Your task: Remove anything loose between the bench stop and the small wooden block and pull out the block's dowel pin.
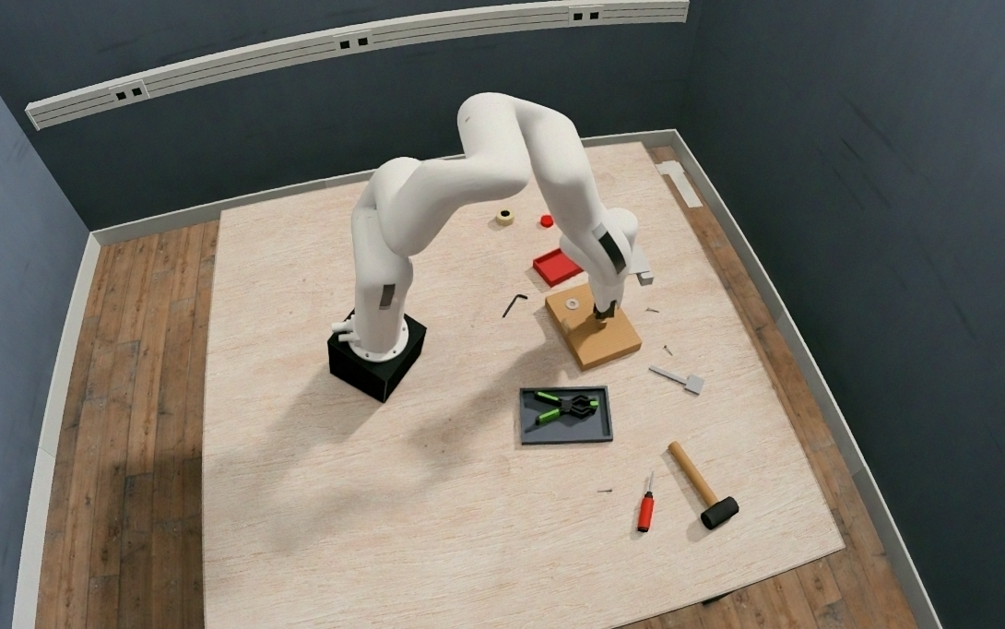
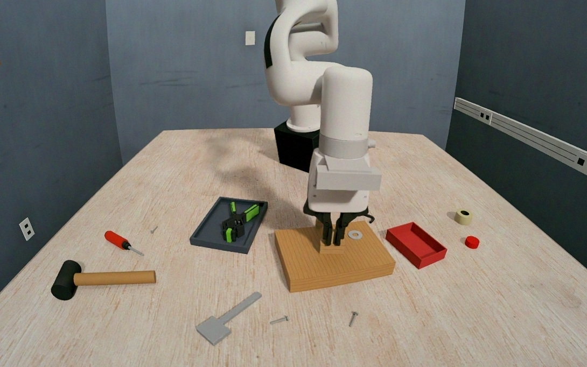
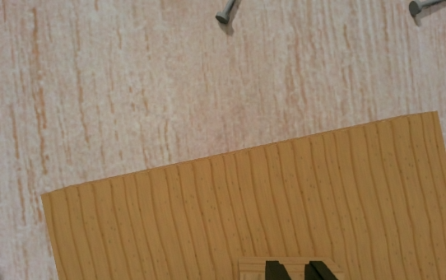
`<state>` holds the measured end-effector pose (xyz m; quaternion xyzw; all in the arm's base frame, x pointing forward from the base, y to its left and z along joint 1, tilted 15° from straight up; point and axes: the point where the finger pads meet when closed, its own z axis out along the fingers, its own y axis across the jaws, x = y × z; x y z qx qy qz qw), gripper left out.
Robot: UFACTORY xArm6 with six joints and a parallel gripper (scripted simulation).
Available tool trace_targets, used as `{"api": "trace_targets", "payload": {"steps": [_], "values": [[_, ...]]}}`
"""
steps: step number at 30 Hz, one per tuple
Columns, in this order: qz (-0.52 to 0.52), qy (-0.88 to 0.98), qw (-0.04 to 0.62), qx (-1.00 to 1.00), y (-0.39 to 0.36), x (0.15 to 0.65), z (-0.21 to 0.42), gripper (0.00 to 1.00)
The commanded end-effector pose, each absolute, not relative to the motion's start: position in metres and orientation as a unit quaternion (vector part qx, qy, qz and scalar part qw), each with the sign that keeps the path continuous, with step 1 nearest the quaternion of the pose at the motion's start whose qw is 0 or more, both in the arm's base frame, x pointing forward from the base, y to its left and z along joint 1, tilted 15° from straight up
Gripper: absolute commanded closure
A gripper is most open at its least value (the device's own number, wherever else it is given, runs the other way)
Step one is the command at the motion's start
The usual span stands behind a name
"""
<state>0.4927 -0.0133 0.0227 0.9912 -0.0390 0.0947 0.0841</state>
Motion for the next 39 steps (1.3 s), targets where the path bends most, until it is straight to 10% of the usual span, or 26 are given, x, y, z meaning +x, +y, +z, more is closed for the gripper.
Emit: {"api": "trace_targets", "payload": {"steps": [1, 39], "values": [[0.097, -0.039, 0.084, 0.991, -0.0131, 0.4941, 0.0243, 1.00], [0.097, -0.039, 0.084, 0.991, -0.0124, 0.4933, 0.0281, 1.00]]}}
